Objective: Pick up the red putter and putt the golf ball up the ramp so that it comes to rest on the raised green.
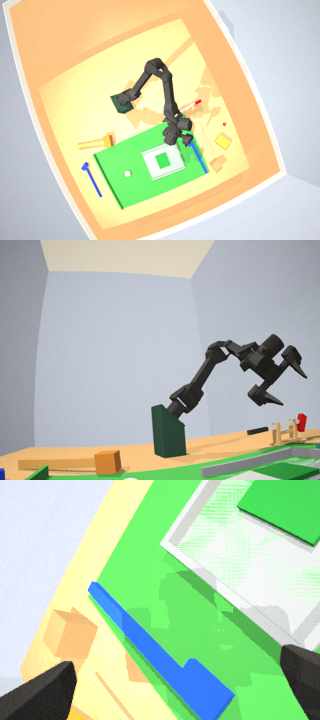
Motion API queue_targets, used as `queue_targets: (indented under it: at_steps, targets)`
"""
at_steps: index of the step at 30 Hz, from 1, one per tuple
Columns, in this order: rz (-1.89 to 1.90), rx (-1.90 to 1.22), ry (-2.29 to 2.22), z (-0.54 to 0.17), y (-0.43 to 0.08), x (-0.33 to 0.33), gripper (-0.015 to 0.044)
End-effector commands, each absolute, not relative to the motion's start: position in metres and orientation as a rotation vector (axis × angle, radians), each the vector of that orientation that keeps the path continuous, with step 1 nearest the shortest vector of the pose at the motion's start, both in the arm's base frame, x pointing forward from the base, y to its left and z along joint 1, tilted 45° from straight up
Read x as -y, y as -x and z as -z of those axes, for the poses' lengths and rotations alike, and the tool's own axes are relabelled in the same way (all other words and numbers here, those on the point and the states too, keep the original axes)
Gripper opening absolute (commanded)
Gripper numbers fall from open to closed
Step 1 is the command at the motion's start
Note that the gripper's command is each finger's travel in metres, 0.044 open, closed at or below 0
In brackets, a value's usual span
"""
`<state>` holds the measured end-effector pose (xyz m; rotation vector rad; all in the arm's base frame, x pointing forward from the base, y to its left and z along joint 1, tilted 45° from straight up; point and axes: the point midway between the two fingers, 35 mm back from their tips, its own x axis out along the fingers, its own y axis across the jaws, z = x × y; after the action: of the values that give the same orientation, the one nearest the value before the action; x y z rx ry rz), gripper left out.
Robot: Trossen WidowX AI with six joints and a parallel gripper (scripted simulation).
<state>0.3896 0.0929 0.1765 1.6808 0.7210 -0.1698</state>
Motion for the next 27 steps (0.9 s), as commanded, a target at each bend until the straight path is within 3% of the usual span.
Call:
queue_targets:
  at_steps: [1, 8, 27]
  targets:
    - [0.31, -1.26, -1.717, -0.13, -0.329, -0.113, 0.044]
    - [0.484, -1.877, -1.924, -0.135, -0.247, -0.131, 0.044]
    - [0.488, -1.891, -1.933, -0.119, -0.248, -0.147, 0.044]
